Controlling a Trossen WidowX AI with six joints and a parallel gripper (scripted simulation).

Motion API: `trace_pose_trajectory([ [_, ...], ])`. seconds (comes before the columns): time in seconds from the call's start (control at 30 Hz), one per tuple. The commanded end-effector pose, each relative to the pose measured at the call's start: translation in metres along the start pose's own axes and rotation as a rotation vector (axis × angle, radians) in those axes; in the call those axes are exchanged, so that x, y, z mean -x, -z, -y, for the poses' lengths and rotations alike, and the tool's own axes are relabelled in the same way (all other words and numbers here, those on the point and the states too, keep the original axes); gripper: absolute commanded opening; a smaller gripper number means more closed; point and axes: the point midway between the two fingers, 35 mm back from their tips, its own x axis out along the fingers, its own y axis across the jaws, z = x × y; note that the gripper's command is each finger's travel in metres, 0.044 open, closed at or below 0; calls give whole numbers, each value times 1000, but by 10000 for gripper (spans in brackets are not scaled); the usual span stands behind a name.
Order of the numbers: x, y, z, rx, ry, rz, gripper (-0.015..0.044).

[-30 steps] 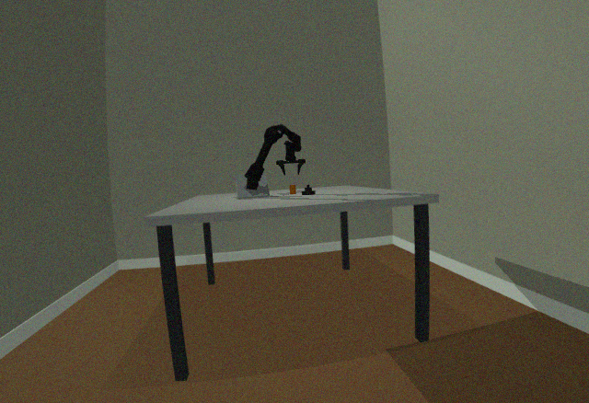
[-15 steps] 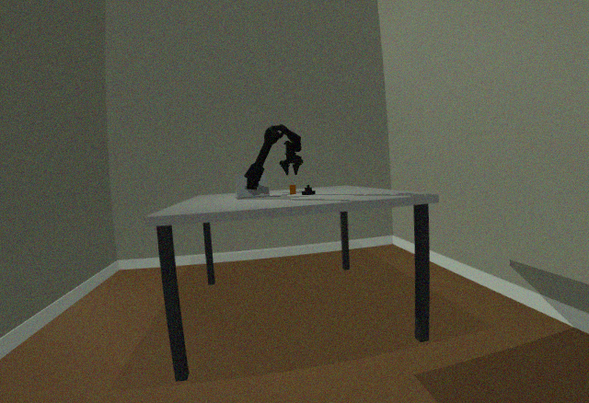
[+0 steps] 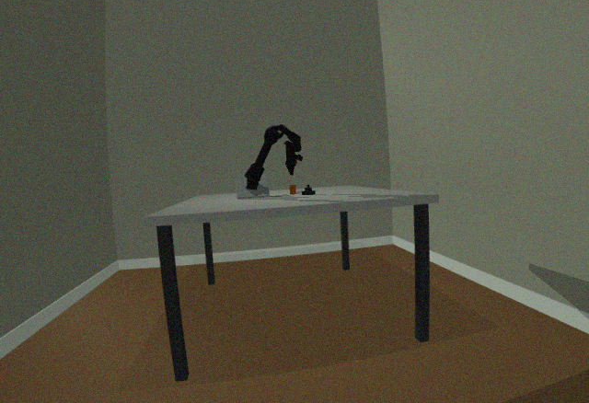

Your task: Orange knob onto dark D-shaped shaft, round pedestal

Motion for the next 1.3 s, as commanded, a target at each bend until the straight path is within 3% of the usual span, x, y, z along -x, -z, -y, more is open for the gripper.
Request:
trace_pose_trajectory([
  [0.0,-8,-1,1,-17,6,3,440],
  [0.1,-33,-1,1,-17,7,4,440],
  [0.33,-49,-1,2,-17,7,4,440],
  [1.27,-90,-3,1,-17,6,5,440],
])
